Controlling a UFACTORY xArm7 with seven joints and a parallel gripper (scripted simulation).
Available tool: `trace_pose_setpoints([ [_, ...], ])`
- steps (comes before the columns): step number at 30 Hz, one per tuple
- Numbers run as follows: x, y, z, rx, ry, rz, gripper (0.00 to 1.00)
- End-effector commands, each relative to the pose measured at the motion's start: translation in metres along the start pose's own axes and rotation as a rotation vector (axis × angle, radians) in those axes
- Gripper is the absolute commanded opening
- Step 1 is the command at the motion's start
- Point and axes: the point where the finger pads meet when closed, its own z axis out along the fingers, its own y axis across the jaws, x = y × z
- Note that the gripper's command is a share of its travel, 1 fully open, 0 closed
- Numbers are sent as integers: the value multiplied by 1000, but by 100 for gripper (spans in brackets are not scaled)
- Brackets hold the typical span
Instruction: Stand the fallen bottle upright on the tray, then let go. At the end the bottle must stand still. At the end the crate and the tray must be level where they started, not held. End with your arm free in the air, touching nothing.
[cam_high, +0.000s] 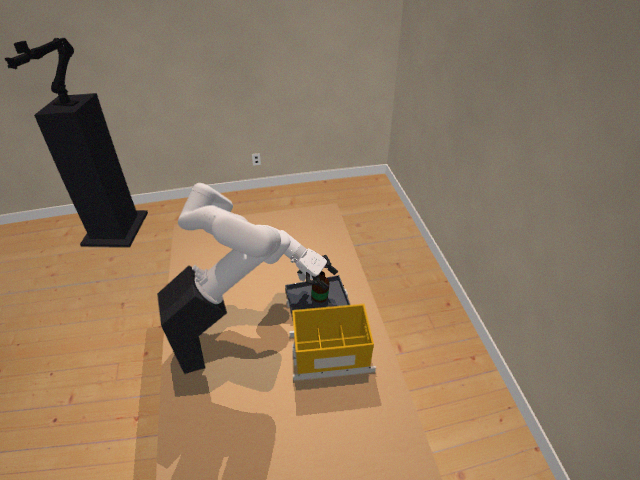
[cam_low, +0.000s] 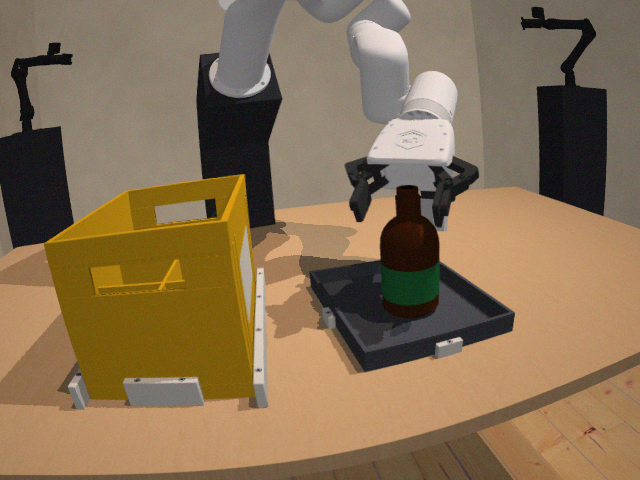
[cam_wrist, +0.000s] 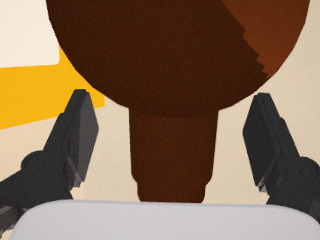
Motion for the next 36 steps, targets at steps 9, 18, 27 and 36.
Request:
trace_pose_setpoints([
  [9,-1,1,0,-1,0,2,100],
  [18,-2,1,-1,-1,0,2,100],
  [27,-8,1,-5,-1,0,2,100],
  [36,-19,1,-11,-1,0,2,100],
])
